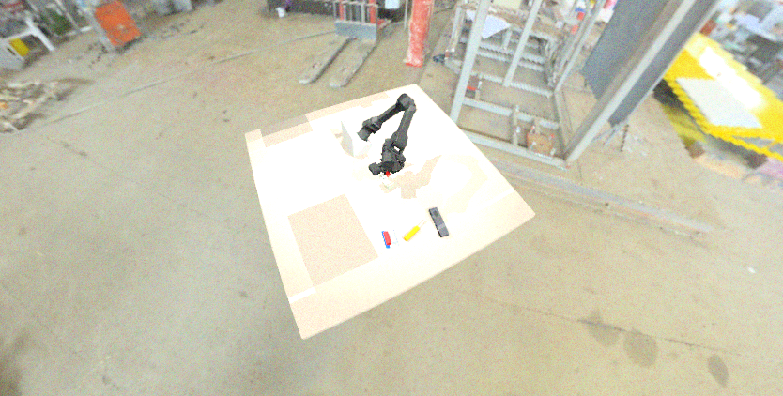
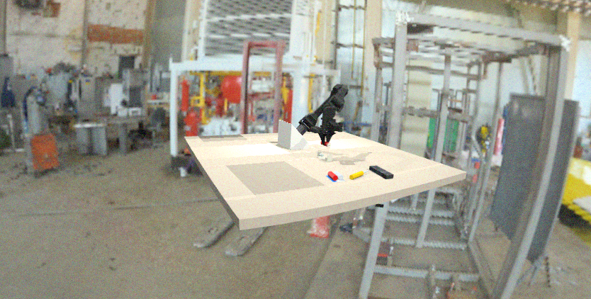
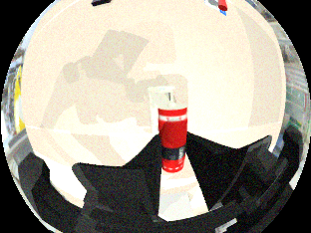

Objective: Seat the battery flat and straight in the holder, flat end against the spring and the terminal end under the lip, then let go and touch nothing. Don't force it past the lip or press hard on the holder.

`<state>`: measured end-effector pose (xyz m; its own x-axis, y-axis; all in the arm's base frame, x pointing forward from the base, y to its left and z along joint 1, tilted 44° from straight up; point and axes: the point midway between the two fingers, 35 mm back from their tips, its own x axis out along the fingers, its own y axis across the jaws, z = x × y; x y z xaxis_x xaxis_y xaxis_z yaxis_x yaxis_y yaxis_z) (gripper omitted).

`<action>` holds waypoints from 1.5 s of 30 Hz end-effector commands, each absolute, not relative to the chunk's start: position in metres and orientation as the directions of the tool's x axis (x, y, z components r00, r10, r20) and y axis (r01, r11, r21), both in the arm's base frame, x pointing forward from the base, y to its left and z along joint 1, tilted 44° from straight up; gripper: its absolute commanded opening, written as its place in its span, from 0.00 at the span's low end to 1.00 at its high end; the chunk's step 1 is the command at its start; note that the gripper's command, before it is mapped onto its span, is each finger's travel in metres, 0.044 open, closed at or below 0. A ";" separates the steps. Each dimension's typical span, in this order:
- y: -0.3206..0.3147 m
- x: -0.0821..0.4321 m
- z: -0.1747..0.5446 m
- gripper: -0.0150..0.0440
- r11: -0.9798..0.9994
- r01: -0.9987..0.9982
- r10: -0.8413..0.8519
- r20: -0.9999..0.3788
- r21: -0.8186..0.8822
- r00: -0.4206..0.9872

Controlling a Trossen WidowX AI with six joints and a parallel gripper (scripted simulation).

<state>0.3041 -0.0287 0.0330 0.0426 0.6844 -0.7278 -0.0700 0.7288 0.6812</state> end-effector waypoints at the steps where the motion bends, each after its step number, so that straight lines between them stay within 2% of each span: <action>1: -0.027 0.304 0.034 0.39 0.728 -0.090 0.685 -0.727 0.680 0.051; 24: 0.000 0.312 0.007 0.39 0.742 -0.065 0.654 -0.699 0.668 0.289; 45: 0.005 0.311 -0.002 0.39 0.749 -0.055 0.626 -0.678 0.660 0.385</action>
<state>0.3105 0.0039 -0.0032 0.3636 0.6302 -0.6860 -0.0523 0.7491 0.6604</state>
